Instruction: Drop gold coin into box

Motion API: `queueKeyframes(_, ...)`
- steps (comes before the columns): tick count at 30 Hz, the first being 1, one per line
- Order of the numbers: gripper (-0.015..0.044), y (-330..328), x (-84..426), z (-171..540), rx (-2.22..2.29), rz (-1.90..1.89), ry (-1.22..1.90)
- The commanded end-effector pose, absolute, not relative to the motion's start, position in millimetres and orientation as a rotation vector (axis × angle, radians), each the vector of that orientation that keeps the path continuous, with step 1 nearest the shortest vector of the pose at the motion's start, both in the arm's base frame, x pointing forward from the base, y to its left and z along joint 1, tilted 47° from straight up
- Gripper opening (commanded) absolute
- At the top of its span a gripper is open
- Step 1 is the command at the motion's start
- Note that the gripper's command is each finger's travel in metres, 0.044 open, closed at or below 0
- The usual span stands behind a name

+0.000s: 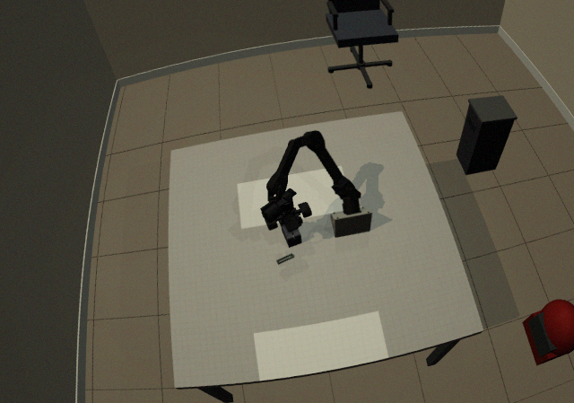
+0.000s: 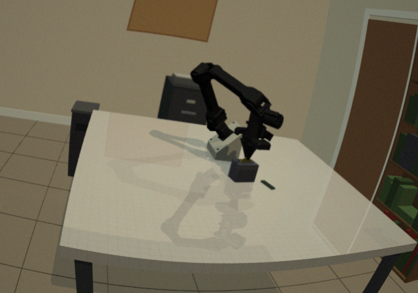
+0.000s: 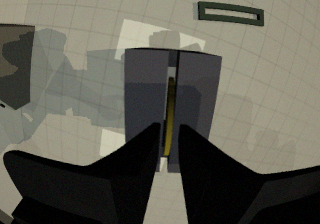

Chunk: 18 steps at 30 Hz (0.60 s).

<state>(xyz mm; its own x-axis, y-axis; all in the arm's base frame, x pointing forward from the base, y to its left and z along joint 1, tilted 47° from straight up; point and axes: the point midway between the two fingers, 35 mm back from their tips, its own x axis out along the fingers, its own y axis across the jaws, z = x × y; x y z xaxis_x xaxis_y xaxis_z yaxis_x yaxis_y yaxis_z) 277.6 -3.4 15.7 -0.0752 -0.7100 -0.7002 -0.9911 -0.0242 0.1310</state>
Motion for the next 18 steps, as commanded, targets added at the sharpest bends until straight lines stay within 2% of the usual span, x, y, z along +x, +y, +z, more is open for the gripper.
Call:
queueKeyframes(1, 0.0131, -3.3, 277.6, 15.7, -1.774, 0.870, 1.828)
queueKeyframes(3, 0.0161, -3.3, 277.6, 15.7, -1.774, 0.870, 1.828)
queueKeyframes(11, 0.0161, -3.3, 277.6, 15.7, -1.774, 0.870, 1.828)
queueKeyframes(18, 0.0344, 9.8, 279.1, 27.9, -1.774, 0.872, 1.827)
